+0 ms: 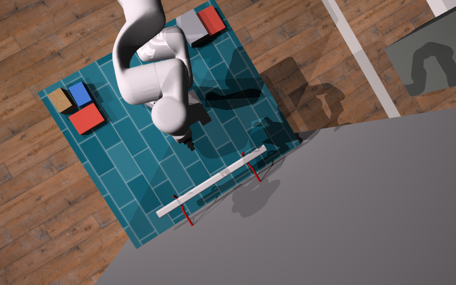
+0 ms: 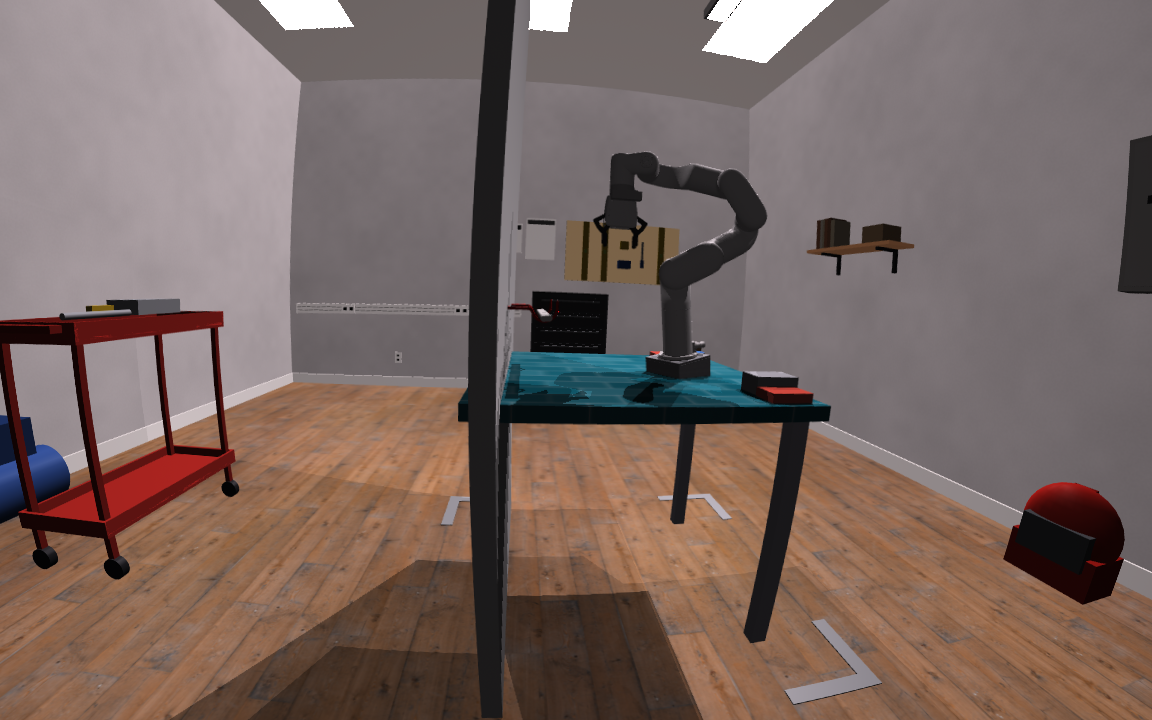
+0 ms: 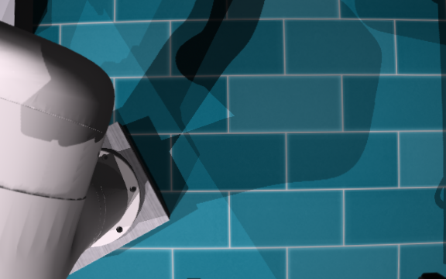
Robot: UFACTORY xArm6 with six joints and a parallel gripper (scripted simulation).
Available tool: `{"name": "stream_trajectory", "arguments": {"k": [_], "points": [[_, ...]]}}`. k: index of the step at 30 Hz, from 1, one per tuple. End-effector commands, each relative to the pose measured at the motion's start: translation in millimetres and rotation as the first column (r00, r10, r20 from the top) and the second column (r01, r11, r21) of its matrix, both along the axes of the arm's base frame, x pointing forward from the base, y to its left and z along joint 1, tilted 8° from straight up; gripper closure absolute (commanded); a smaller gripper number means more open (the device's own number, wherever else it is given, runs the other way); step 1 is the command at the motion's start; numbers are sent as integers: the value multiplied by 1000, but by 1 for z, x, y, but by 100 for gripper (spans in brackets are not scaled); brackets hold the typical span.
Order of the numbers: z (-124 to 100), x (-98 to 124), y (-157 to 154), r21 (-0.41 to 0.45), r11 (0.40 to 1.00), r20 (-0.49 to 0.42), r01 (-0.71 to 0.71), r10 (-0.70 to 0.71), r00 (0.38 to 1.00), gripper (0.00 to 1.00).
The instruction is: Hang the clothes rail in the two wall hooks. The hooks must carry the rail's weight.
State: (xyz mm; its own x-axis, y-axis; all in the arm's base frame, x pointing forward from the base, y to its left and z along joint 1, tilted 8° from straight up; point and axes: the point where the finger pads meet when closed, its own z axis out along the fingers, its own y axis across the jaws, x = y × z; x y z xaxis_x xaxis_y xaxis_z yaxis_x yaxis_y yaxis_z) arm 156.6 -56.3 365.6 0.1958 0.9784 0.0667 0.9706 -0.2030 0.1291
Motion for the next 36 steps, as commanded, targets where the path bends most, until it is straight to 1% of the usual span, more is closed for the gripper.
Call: {"name": "stream_trajectory", "arguments": {"k": [1,11,36], "points": [[3,-5,1,-1,1000,2,0,0,1000,0],[7,-21,4,-1,1000,2,0,0,1000,0],[7,-21,4,-1,1000,2,0,0,1000,0]]}}
